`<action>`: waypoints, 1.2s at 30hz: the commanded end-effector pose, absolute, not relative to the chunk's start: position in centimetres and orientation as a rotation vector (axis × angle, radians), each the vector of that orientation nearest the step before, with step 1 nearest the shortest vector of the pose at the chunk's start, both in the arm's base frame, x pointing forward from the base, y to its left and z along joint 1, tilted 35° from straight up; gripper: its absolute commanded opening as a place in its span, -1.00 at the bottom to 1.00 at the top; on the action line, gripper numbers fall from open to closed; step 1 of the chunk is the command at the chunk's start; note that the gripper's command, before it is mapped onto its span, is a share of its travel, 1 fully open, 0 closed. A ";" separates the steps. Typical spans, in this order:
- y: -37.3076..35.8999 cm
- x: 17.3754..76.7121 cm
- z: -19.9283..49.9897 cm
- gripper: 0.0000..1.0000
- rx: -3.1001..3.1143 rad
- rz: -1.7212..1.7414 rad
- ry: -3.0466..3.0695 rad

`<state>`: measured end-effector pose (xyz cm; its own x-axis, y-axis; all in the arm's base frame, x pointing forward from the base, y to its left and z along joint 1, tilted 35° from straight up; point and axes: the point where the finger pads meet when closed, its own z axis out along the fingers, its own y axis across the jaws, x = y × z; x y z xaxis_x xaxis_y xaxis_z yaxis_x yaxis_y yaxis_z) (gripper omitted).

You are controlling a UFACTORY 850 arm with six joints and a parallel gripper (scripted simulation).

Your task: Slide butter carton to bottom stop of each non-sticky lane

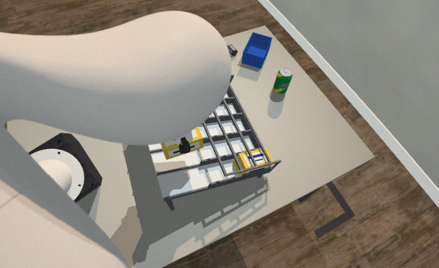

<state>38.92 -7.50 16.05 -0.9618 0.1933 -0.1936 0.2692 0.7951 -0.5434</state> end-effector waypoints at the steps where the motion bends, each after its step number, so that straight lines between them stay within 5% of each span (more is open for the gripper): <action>1: -7.6 39.0 15.9 -1.00 0.369 -0.893 2.851; 36: -8.2 39.1 15.1 -1.00 0.483 -0.906 3.029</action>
